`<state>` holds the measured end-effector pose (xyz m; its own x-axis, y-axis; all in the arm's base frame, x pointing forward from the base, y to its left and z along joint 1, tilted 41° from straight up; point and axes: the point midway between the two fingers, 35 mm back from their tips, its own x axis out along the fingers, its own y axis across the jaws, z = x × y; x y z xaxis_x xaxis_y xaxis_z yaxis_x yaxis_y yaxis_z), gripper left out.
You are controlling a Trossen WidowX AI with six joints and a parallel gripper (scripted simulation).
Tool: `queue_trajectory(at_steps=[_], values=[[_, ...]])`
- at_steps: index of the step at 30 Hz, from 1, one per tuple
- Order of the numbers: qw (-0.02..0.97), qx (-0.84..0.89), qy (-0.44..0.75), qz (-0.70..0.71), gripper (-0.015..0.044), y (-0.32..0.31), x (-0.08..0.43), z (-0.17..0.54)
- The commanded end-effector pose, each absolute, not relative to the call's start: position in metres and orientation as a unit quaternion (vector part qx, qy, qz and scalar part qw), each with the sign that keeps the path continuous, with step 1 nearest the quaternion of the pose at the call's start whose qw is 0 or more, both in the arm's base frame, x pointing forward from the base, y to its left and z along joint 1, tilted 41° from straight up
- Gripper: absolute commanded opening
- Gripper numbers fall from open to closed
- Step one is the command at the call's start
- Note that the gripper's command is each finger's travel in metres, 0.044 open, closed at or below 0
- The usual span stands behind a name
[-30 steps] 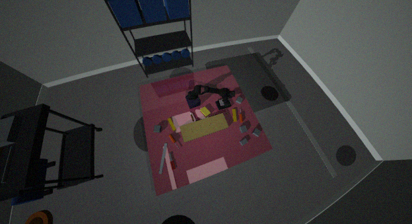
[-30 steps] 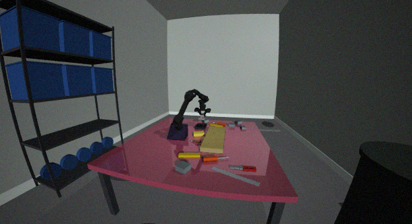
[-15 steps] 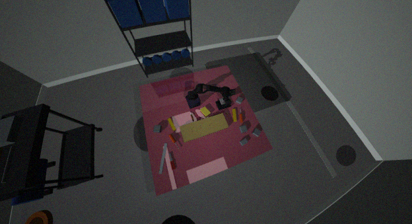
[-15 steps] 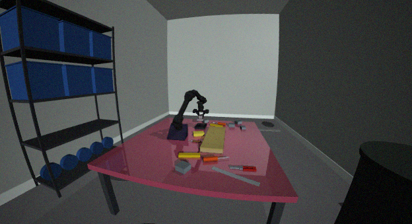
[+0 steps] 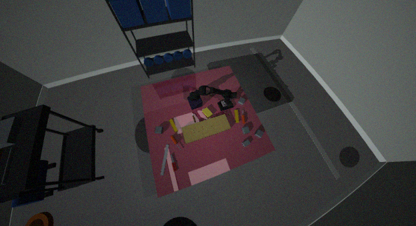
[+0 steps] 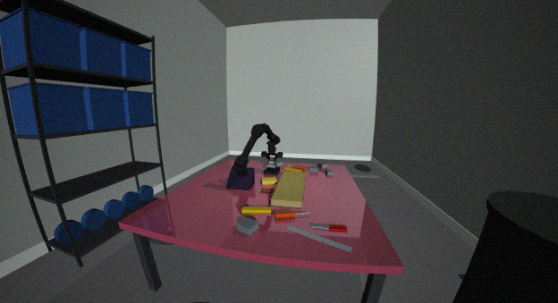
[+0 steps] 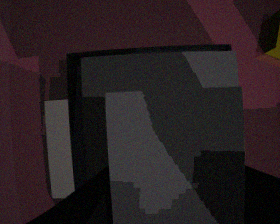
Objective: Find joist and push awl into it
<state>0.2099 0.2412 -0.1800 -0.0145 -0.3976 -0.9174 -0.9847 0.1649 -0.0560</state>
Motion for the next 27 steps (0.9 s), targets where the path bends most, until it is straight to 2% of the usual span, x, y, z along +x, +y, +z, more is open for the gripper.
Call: queue_trajectory(at_steps=[1,27], values=[[0.433,-0.554,0.626,0.338,0.0,0.233,0.209,-0.188],[0.432,-0.554,0.626,0.337,0.0,0.204,0.205,-0.22]])
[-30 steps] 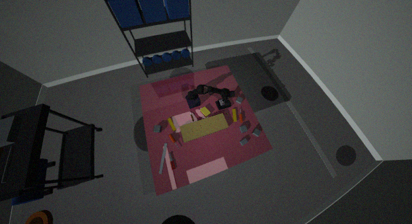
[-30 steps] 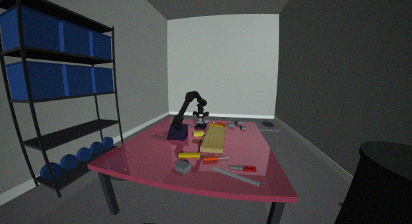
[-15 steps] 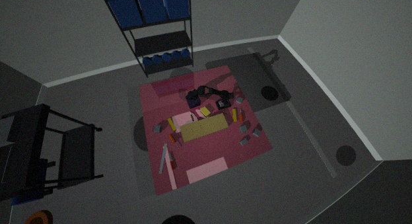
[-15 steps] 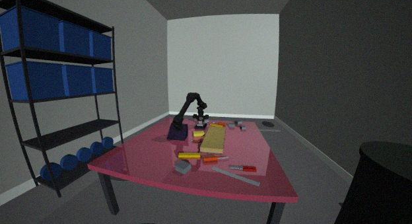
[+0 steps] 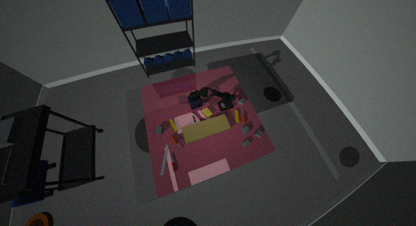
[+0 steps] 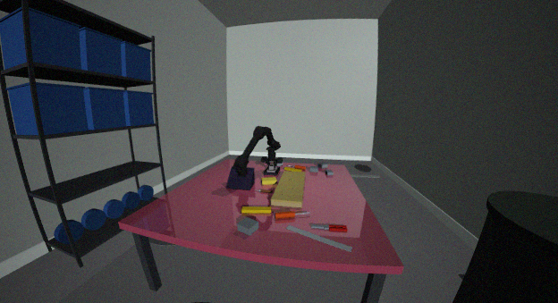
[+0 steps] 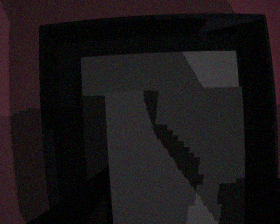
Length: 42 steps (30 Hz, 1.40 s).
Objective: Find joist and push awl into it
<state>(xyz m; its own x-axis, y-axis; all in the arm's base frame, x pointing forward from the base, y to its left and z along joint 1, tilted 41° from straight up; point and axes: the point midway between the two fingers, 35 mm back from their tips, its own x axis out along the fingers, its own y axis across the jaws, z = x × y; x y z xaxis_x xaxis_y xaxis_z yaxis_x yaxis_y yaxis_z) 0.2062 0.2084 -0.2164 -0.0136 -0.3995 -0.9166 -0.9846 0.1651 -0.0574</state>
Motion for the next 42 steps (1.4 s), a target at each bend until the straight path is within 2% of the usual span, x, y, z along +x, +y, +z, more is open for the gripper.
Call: queue_trajectory(at_steps=[1,6,18,23,27,30,32,36,42], values=[[0.432,-0.554,0.626,0.337,0.0,0.204,0.205,-0.22],[0.432,-0.554,0.626,0.337,0.0,0.204,0.205,-0.22],[0.433,-0.552,0.628,0.336,0.0315,0.205,0.205,-0.219],[0.433,-0.552,0.628,0.337,0.044,0.231,0.209,-0.192],[0.433,-0.551,0.628,0.338,0.044,0.265,0.21,-0.148],[0.433,-0.551,0.628,0.338,0.044,0.266,0.21,-0.146],[0.445,-0.547,0.629,0.327,0.044,0.251,0.219,-0.152],[0.503,-0.502,0.659,0.245,0.044,0.205,0.259,-0.111],[0.566,-0.434,0.69,0.125,0.044,0.129,0.293,-0.058]])
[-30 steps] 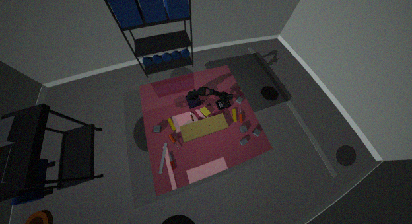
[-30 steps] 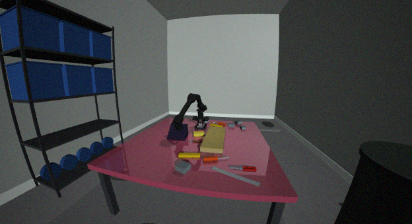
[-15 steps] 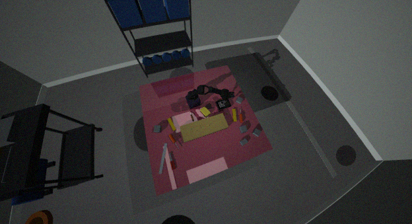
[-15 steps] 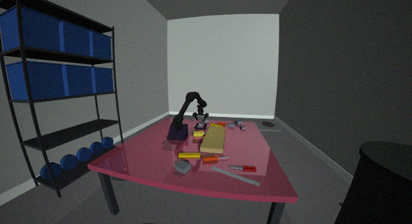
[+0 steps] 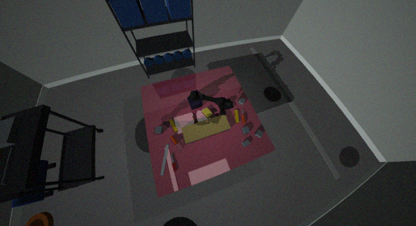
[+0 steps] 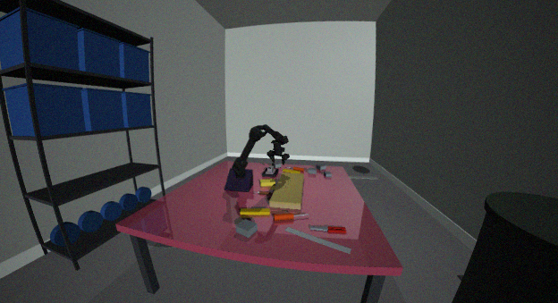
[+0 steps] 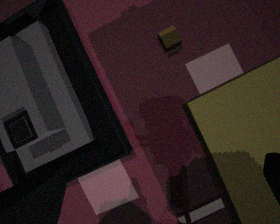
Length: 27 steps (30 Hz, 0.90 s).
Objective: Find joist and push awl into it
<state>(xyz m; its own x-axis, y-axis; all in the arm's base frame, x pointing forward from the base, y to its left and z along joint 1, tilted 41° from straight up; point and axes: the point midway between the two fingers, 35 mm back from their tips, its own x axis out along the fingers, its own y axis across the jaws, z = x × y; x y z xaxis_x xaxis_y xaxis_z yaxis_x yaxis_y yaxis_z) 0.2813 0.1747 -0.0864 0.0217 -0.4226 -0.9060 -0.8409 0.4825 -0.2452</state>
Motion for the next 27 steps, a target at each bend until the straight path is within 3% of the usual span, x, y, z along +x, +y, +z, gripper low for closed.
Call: queue_trajectory(at_steps=[1,9,17,27], values=[[0.575,-0.422,0.694,0.103,0.044,0.115,0.296,-0.05],[0.625,-0.317,0.709,-0.081,0.044,0.0,0.291,0.014],[0.632,-0.204,0.692,-0.284,0.044,-0.103,0.232,0.067],[0.63,-0.194,0.689,-0.301,0.044,-0.111,0.225,0.071]])
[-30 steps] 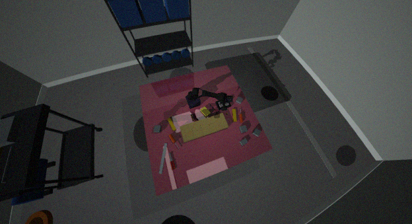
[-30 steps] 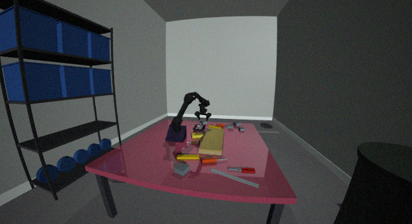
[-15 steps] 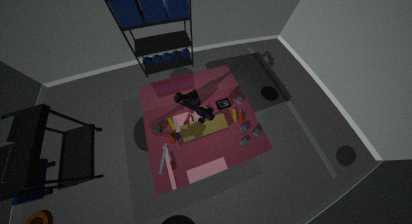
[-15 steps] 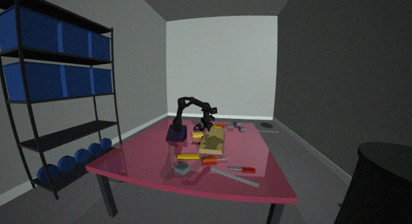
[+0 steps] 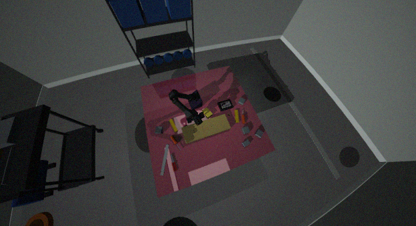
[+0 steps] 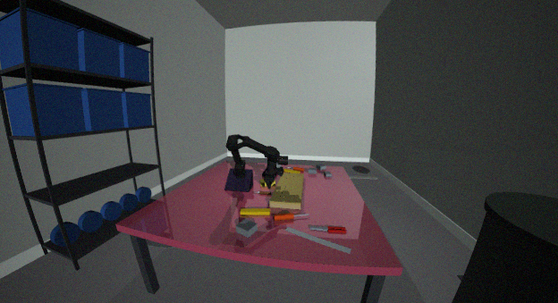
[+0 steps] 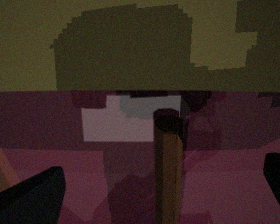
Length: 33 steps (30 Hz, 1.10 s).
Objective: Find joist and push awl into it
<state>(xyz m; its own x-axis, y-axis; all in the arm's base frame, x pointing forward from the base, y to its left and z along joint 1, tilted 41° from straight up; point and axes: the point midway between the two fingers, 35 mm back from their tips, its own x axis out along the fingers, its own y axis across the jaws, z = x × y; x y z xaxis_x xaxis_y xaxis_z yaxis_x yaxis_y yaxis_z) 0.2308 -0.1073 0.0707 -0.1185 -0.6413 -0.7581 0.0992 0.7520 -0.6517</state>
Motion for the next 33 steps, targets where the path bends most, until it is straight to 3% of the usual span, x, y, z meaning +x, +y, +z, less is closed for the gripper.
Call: queue_trajectory(at_steps=[1,33], values=[[0.63,-0.194,0.689,-0.301,0.044,-0.111,0.225,0.071],[0.629,-0.194,0.69,-0.301,0.044,-0.134,0.217,0.047]])
